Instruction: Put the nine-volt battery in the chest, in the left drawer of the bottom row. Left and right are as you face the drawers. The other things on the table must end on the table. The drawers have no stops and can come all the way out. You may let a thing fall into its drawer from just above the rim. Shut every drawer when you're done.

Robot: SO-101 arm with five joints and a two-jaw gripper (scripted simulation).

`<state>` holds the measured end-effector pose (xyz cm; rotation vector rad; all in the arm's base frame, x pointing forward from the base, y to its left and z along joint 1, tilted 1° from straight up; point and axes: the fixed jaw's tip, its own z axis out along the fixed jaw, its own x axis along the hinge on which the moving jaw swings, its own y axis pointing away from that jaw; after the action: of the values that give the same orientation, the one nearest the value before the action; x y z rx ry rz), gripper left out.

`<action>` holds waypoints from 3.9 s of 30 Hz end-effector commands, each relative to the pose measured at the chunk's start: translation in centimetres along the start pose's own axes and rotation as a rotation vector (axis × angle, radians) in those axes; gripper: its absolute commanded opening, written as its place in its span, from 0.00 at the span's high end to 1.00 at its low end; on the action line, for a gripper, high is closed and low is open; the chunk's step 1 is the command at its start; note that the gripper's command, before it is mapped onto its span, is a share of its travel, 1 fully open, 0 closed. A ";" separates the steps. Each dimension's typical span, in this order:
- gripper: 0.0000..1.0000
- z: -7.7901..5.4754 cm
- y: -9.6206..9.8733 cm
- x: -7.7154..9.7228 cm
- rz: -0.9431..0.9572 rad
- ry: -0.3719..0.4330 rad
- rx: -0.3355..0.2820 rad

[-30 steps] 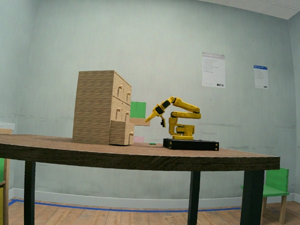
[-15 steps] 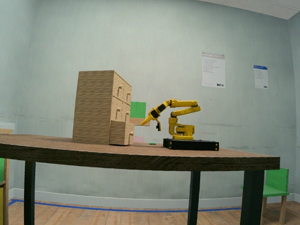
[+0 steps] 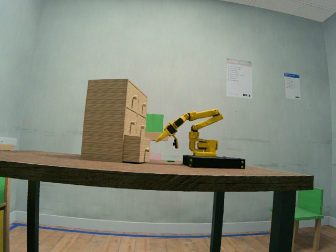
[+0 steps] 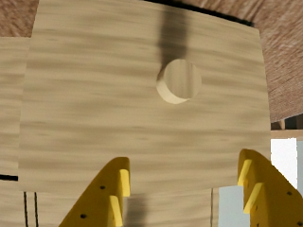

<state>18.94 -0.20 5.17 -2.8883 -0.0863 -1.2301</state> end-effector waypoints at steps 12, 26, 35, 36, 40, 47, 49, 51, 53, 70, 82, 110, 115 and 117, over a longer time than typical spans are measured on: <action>0.79 0.9 -0.2 -0.4 -0.007 -0.011 0.006; 0.79 0.9 -0.2 -0.6 -0.008 -0.011 0.007; 0.79 1.0 -0.3 -0.8 -0.011 -0.011 0.010; 0.79 1.0 -0.3 -0.8 -0.011 -0.011 0.010; 0.79 1.0 -0.3 -0.8 -0.011 -0.011 0.010; 0.79 1.0 -0.3 -0.9 -0.012 -0.011 0.011; 0.79 1.0 -0.3 -0.9 -0.012 -0.011 0.011; 0.79 1.0 -0.3 -0.9 -0.012 -0.011 0.011; 0.79 1.0 -0.3 -0.9 -0.012 -0.011 0.011; 0.79 1.1 -0.3 -1.0 -0.012 -0.011 0.011; 0.79 1.1 -0.3 -1.0 -0.012 -0.011 0.011; 0.79 4.0 -0.3 -0.4 -0.008 -0.011 0.011; 0.79 4.6 -0.3 -0.4 -0.007 -0.011 0.011; 0.79 4.6 -0.3 -0.4 -0.007 -0.011 0.011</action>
<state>21.41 0.04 1.56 -2.9041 -0.0982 -1.1837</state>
